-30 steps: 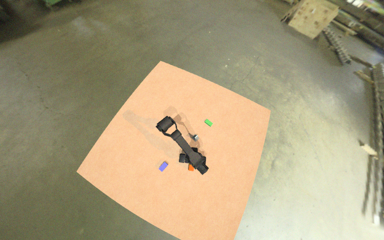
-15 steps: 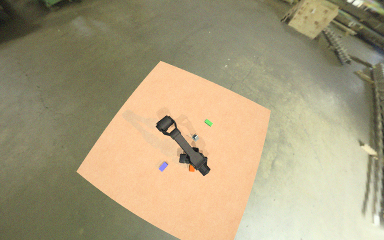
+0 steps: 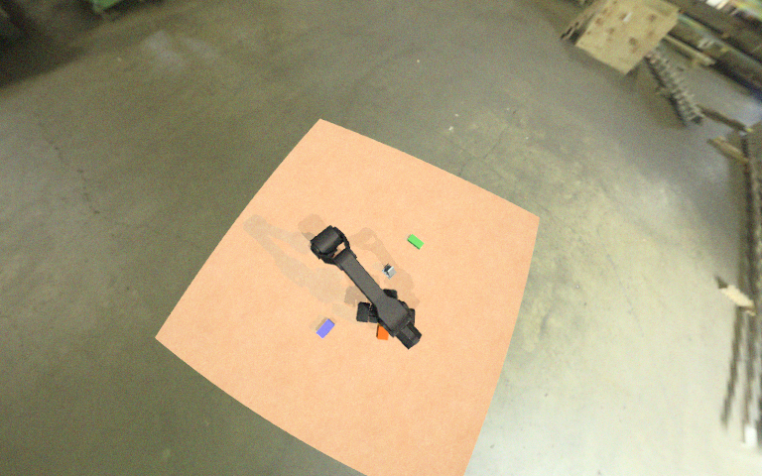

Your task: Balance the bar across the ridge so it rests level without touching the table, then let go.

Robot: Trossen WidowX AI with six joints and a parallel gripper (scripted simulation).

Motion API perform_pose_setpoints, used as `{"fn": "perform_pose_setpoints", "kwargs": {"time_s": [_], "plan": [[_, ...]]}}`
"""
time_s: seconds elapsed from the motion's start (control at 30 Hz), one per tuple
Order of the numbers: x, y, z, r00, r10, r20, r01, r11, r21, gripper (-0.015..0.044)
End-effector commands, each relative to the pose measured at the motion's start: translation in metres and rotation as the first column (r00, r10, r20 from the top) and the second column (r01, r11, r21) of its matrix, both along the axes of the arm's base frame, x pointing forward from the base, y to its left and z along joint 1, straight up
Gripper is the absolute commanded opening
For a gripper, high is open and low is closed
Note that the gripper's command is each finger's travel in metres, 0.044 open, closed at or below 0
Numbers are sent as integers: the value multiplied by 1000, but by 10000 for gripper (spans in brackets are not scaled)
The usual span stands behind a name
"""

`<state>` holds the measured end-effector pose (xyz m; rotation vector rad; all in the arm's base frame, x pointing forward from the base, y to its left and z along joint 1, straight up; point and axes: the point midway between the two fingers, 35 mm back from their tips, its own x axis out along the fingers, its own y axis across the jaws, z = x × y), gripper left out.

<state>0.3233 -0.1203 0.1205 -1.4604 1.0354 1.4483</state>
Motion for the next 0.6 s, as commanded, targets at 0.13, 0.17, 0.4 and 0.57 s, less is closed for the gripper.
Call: {"fn": "perform_pose_setpoints", "kwargs": {"time_s": [0.13, 0.17, 0.4, 0.57], "plan": [[-2, 1, 30, 1000, 3, 24, -3, 1000, -3, 0], [-2, 2, 32, 1000, 3, 24, -3, 1000, -2, 0], [-2, 4, 34, 1000, 13, 24, -13, 1000, -2, 0], [-2, 24, 34, 996, 88, 24, -88, 996, -3, 0]]}}
